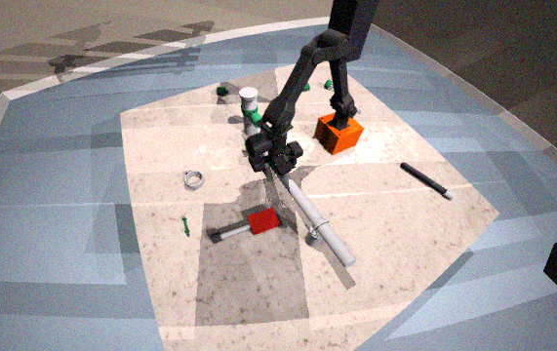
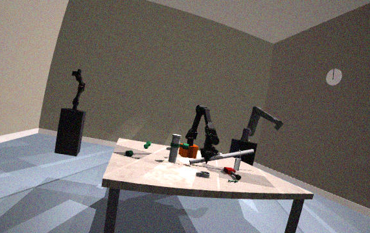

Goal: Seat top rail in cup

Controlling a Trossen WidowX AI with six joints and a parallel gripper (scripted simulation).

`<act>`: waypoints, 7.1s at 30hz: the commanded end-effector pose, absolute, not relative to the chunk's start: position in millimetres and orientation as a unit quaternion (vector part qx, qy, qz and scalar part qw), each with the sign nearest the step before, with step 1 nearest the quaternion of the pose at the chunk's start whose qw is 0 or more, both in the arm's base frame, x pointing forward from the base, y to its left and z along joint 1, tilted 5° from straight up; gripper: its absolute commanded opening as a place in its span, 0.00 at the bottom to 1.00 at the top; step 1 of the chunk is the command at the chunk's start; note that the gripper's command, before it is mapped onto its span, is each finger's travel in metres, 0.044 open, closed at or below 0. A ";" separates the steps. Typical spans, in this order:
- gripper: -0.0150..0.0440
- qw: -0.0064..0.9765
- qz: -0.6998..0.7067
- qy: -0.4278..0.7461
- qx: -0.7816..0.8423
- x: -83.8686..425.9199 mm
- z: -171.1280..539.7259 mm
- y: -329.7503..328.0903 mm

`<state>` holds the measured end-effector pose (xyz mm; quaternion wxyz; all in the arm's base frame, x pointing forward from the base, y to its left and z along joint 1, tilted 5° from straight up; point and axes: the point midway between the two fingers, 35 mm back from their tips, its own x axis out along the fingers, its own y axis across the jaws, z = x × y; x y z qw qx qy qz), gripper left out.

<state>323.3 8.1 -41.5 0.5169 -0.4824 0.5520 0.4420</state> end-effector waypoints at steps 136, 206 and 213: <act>0.25 0.435 0.388 0.619 -0.526 318.2 41.2 -19.5; 0.25 0.436 0.392 0.617 -0.525 319.3 42.7 -20.8; 0.25 0.440 0.398 0.614 -0.520 318.6 38.3 -13.6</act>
